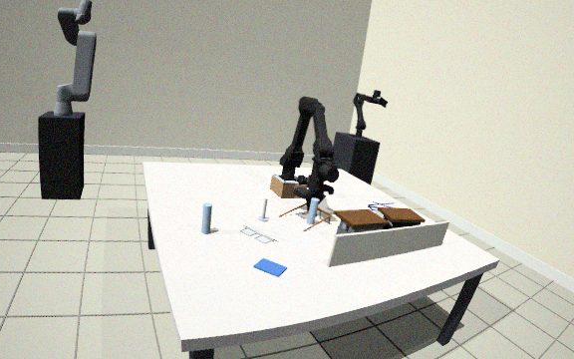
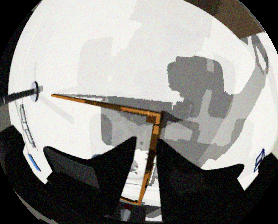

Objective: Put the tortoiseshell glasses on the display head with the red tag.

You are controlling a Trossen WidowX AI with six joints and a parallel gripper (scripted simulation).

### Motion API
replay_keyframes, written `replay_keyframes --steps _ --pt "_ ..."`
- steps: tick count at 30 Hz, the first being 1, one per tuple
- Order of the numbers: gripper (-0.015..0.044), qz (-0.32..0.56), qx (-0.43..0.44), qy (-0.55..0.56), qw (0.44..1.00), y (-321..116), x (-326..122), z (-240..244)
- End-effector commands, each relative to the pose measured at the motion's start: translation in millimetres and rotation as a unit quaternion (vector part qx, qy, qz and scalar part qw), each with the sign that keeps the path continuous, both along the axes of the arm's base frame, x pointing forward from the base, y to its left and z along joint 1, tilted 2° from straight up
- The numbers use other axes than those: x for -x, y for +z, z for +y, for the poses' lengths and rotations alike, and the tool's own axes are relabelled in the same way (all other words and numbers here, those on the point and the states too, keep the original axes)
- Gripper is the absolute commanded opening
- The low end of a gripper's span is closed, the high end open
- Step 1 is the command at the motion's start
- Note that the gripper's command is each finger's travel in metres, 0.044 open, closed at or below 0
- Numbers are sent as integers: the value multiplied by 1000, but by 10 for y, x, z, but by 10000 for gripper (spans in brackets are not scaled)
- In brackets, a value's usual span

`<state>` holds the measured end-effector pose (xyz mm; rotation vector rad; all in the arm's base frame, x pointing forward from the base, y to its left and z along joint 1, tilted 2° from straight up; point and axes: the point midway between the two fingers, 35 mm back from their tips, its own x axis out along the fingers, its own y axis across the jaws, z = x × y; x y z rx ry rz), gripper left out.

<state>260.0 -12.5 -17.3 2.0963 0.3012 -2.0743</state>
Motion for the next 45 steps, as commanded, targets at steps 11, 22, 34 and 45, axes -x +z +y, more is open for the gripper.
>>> replay_keyframes --steps 11,22,34,45 --pt "7 0 0 0 1000 3 1 0" --pt "0 0 -1 -1 1000 289 -40 -14" --pt "0 0 -2 -2 1000 976 -62 -62" --pt "0 -5 33 43 999 1041 -124 120"
